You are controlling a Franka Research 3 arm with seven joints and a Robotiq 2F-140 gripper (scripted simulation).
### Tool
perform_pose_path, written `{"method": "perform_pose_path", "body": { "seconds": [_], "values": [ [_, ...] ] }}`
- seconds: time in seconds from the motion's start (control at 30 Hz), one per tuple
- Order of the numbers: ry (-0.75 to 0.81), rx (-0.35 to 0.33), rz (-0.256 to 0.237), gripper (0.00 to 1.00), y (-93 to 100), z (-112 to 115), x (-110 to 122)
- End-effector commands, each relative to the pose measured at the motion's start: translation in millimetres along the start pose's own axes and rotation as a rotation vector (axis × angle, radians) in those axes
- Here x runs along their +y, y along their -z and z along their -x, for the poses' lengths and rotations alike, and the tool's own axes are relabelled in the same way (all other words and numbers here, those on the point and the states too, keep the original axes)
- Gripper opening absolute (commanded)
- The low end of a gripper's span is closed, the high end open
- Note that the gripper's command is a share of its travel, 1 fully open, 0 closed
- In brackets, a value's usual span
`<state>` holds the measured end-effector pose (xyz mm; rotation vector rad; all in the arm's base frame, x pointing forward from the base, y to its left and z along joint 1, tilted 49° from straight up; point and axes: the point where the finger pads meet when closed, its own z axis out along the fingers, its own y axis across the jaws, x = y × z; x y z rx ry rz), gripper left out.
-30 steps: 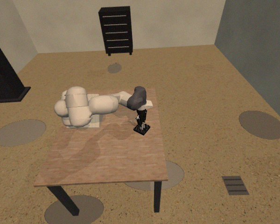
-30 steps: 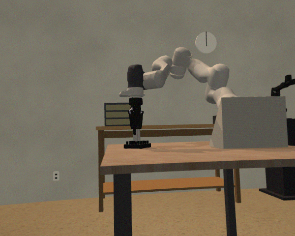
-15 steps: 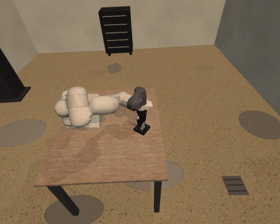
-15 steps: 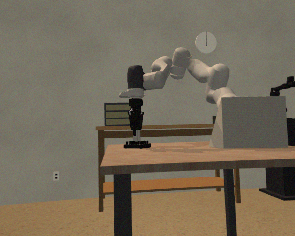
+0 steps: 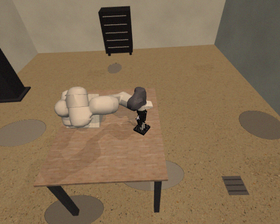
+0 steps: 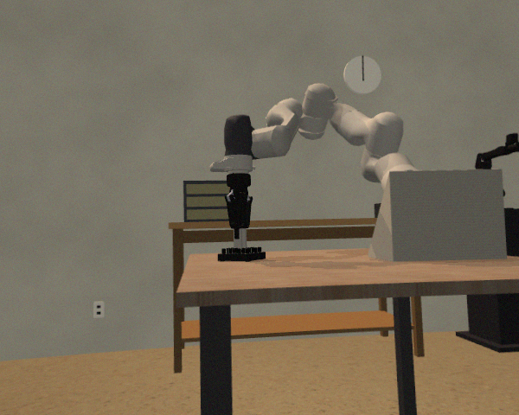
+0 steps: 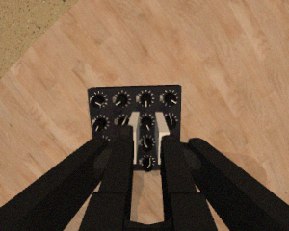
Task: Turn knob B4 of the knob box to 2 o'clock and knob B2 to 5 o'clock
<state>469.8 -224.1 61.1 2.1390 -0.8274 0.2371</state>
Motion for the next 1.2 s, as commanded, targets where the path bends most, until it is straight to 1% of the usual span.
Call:
{"method": "perform_pose_path", "body": {
  "seconds": [0.0, 0.5, 0.53, 1.17],
  "values": [
    [-0.005, 0.001, 0.0, 0.12, -1.5, -1.4, 0.4],
    [-0.005, 0.001, 0.0, 0.12, -1.5, -1.4, 0.4],
    [-0.005, 0.001, 0.0, 0.05, -1.5, -1.4, 0.4],
    [-0.005, 0.001, 0.0, 0.05, -1.5, -1.4, 0.4]
  ]
}}
